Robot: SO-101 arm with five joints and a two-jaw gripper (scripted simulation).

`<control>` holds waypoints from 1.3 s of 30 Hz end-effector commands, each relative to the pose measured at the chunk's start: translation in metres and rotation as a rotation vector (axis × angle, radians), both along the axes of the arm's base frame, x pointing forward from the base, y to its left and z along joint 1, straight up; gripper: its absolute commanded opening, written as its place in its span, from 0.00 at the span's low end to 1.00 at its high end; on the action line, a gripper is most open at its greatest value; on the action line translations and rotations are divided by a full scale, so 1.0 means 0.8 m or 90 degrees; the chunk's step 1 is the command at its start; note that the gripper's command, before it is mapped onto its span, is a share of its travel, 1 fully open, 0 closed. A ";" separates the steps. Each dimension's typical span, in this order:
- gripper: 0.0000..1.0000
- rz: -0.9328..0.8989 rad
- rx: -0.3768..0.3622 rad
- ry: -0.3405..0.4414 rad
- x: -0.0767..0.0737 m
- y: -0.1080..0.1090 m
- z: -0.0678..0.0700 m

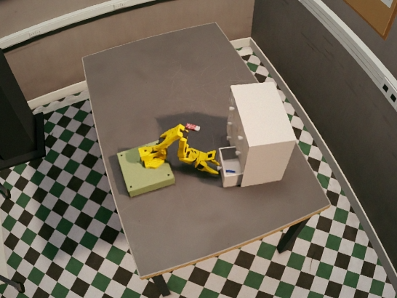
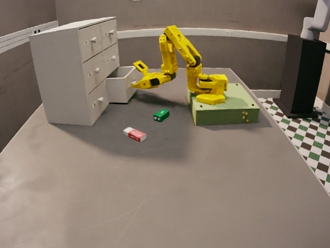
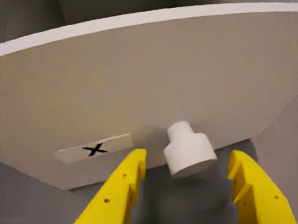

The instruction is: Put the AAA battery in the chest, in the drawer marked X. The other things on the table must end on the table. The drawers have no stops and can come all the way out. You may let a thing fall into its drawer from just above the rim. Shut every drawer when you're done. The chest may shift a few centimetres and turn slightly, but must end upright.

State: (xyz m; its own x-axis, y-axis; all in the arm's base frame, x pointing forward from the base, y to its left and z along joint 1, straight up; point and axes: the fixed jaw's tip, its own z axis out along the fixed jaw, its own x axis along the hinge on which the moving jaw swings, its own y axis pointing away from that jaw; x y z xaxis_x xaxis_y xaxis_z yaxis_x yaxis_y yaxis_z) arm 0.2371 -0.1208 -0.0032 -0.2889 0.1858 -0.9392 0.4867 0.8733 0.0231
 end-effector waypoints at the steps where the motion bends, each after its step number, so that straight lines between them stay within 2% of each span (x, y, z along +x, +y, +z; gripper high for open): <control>1: 0.21 0.007 -0.003 0.003 0.001 0.002 0.001; 39: 0.20 0.007 -0.003 0.003 0.002 0.002 0.004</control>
State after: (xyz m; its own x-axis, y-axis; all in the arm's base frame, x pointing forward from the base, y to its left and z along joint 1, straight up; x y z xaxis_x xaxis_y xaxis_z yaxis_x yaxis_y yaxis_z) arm 0.2385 -0.1215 -0.0007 -0.2869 0.1847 -0.9400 0.4866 0.8733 0.0231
